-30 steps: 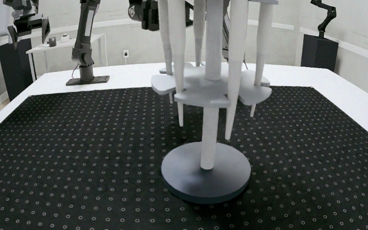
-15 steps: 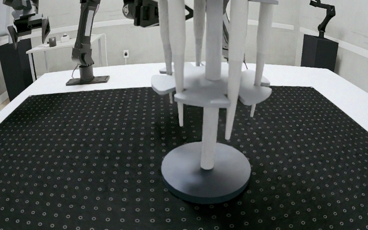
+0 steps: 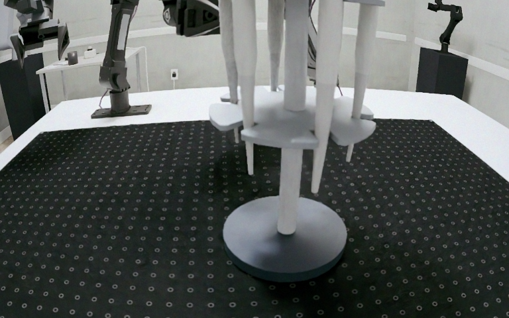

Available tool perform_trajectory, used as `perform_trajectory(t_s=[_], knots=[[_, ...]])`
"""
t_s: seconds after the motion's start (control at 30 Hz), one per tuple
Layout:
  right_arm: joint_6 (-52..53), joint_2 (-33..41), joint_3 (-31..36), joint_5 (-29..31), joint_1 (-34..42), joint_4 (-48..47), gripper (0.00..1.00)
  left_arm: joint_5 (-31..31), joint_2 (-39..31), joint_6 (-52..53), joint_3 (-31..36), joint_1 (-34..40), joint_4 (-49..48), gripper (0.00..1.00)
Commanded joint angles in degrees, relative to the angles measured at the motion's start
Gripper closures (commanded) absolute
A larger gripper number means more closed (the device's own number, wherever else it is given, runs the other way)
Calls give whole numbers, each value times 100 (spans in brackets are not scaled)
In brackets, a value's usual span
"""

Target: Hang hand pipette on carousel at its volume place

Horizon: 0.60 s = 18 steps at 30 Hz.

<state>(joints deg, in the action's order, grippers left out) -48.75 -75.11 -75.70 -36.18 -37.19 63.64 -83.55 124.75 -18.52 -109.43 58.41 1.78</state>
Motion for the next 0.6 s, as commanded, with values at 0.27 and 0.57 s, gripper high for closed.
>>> perform_trajectory(t_s=[0.27,0.57], knots=[[-32,-36,-113,-93,-53,-48,0,-331,-59,-460,-72,257,478,50],[-32,-36,-113,-93,-53,-48,0,331,-1043,-845,871,96,924,0]])
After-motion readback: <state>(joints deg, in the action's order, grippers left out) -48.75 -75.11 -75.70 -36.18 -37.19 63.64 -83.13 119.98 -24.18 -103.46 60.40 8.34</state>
